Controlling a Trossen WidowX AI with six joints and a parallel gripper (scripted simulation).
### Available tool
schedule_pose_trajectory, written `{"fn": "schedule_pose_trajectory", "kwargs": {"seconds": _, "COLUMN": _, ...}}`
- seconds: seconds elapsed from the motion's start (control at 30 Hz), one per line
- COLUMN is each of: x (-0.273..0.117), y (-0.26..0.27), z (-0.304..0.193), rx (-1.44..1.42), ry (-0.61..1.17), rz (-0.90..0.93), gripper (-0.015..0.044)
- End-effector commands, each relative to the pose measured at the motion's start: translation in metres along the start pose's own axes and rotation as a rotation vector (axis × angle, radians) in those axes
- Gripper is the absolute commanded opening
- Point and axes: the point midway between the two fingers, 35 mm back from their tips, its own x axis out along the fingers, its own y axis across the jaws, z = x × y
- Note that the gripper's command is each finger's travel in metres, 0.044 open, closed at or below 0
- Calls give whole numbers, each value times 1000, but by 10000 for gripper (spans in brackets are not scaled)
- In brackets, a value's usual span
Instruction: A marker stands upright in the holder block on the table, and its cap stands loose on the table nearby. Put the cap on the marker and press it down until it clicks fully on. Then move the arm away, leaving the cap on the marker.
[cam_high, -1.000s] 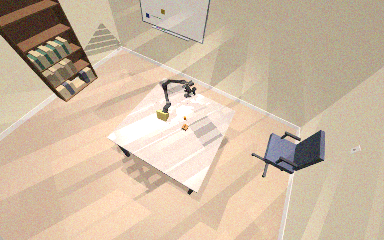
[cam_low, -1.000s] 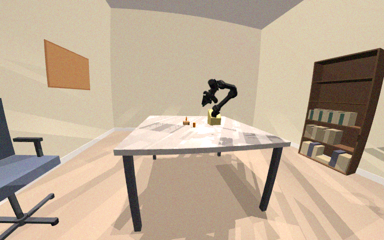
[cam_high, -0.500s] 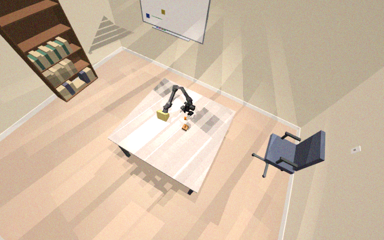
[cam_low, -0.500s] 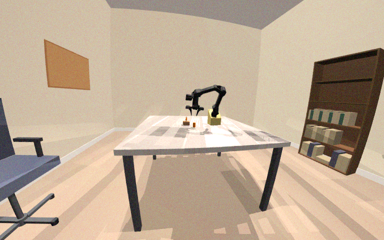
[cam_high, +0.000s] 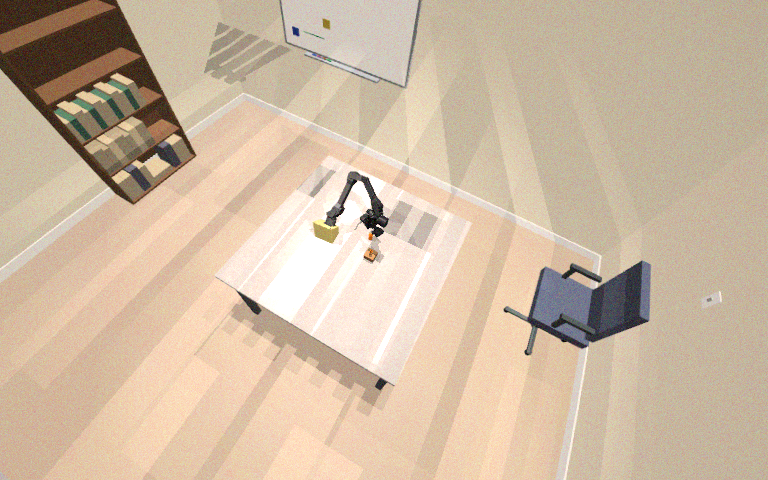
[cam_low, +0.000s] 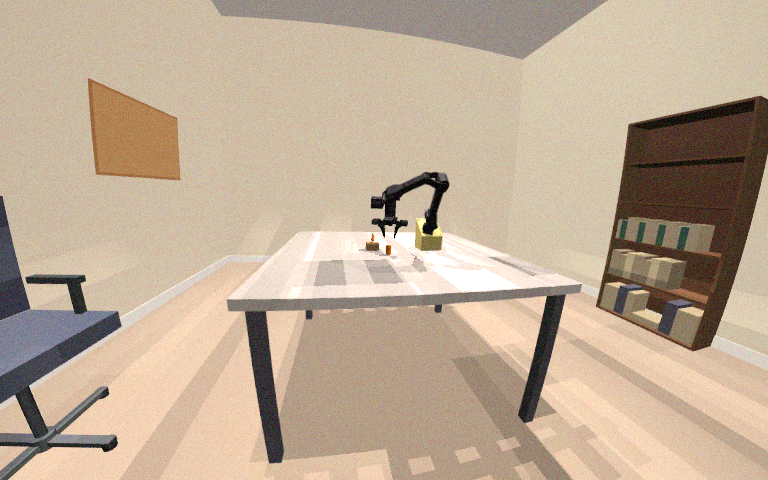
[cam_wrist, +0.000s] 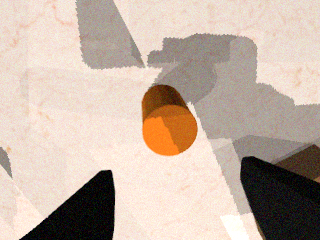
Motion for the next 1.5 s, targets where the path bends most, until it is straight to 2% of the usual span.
{"fn": "schedule_pose_trajectory", "kwargs": {"seconds": 0.0, "x": 8, "y": 1, "z": 1, "rx": 8, "ry": -5, "rz": -1, "gripper": 246}}
{"fn": "schedule_pose_trajectory", "kwargs": {"seconds": 1.4, "x": 76, "y": 0, "z": 1, "rx": 8, "ry": -8, "rz": 1, "gripper": 246}}
{"fn": "schedule_pose_trajectory", "kwargs": {"seconds": 1.47, "x": 76, "y": -1, "z": 1, "rx": 8, "ry": -8, "rz": 1, "gripper": 194}}
